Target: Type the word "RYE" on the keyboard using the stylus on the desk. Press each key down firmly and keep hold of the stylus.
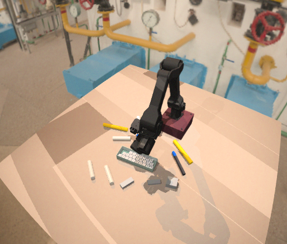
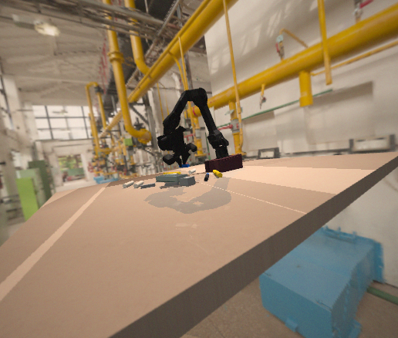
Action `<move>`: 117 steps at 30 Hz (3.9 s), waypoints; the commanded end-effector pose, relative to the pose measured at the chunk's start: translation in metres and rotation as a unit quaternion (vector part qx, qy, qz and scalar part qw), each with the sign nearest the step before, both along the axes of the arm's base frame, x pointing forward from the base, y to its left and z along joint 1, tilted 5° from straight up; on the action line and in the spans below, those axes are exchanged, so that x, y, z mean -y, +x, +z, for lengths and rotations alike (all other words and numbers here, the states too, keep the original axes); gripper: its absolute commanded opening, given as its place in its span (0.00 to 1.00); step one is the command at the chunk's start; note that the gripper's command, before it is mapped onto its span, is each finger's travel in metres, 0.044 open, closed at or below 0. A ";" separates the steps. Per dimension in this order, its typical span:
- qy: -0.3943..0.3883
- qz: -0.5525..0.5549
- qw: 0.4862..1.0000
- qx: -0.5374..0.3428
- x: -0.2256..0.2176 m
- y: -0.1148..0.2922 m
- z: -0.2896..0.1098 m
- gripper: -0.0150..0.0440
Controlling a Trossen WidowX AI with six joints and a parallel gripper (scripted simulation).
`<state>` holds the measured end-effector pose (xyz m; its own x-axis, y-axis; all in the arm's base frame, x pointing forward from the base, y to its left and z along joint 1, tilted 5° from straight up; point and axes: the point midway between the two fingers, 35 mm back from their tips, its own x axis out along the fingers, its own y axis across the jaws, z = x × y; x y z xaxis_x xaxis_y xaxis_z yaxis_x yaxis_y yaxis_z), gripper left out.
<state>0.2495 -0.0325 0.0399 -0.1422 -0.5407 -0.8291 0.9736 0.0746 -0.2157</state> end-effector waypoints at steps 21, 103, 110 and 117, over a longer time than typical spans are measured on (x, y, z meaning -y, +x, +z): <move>-0.029 0.354 0.914 -0.197 0.003 0.025 0.012 0.25; -0.081 0.680 0.048 -0.727 -0.005 0.085 0.025 0.30; -0.081 0.680 0.048 -0.727 -0.005 0.086 0.023 0.39; -0.081 0.680 0.048 -0.727 -0.005 0.087 0.016 0.39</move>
